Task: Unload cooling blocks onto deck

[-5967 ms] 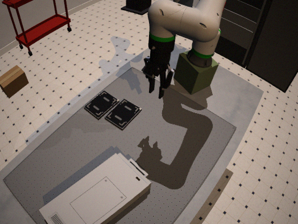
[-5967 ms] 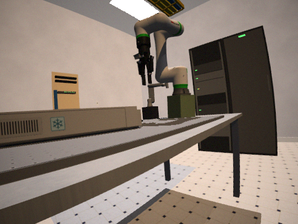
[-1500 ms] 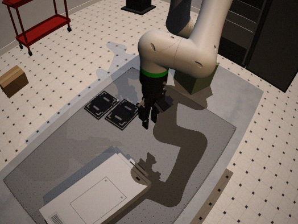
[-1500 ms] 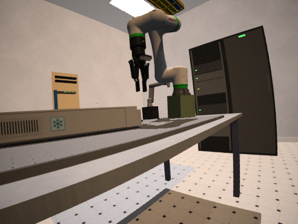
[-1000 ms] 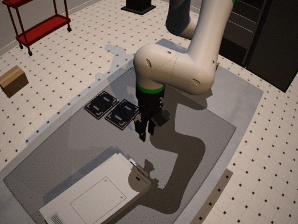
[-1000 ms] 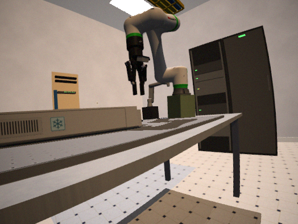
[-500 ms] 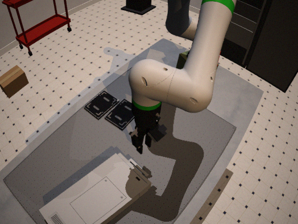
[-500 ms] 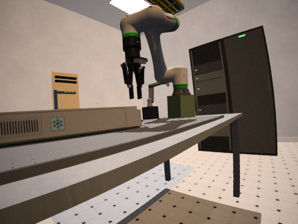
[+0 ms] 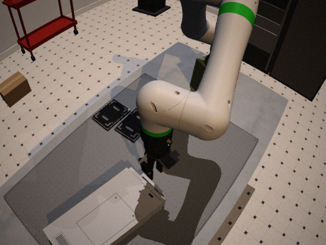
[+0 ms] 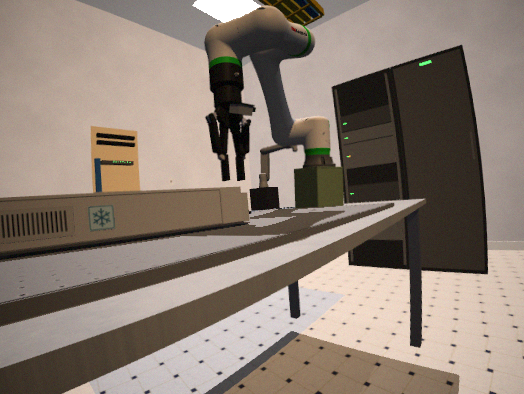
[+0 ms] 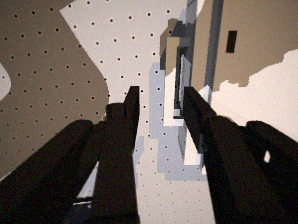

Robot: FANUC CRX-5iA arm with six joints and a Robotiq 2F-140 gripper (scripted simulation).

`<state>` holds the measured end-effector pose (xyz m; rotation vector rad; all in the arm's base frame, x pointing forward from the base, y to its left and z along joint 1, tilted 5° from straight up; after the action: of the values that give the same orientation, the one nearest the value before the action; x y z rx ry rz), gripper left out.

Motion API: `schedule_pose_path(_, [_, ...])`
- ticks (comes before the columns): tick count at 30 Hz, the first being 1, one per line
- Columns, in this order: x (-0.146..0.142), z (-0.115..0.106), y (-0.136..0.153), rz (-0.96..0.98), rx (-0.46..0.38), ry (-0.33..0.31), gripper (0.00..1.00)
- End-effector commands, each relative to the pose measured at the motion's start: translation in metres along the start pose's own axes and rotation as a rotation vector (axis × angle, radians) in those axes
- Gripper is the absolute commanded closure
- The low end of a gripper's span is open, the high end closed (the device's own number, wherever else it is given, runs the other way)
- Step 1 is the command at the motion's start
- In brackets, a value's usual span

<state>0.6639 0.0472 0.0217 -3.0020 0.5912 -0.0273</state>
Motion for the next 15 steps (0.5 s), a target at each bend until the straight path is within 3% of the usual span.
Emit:
schedule_pose_path(1, [0.001, 0.002, -0.001, 0.000, 0.001, 0.002, 0.66])
schedule_pose_path(15, [0.001, 0.018, -0.001, 0.000, 0.001, 0.002, 0.66])
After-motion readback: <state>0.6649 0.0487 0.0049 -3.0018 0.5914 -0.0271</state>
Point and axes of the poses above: the point where the finger pads meet when closed, its own z axis out along the fingers, its own x axis across the jaws, y = z × x, the point moved 4 cm from there along -z, back along the fingers, and after that the axes turned 9 degrees about z, right-handed, at the moved point
